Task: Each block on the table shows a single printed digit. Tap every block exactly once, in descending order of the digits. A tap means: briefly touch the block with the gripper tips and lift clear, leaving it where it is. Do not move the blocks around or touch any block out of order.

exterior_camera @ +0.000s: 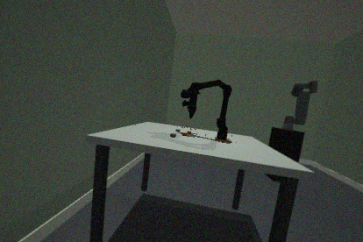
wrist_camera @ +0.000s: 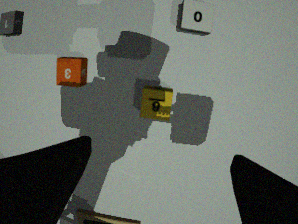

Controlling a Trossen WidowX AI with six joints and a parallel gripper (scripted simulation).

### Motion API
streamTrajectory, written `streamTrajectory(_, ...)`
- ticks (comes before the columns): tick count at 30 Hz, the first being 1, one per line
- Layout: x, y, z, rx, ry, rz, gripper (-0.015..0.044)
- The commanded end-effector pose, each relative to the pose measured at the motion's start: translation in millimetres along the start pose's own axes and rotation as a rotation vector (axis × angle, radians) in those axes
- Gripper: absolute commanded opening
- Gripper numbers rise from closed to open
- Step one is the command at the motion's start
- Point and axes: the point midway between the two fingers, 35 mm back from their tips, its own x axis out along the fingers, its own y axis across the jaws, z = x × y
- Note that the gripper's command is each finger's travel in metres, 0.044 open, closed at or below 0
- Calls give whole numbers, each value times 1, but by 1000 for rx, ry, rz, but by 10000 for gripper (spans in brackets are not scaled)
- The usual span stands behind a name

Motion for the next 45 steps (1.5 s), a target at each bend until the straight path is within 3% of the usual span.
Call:
streamTrajectory(1,0,0,0,3,2,-3,400)
streamTrajectory(12,0,107,12,3,2,6,400)
streamTrajectory(33,-1,111,14,3,1,6,400)
streamTrajectory(45,-5,220,95,1,-6,14,400)
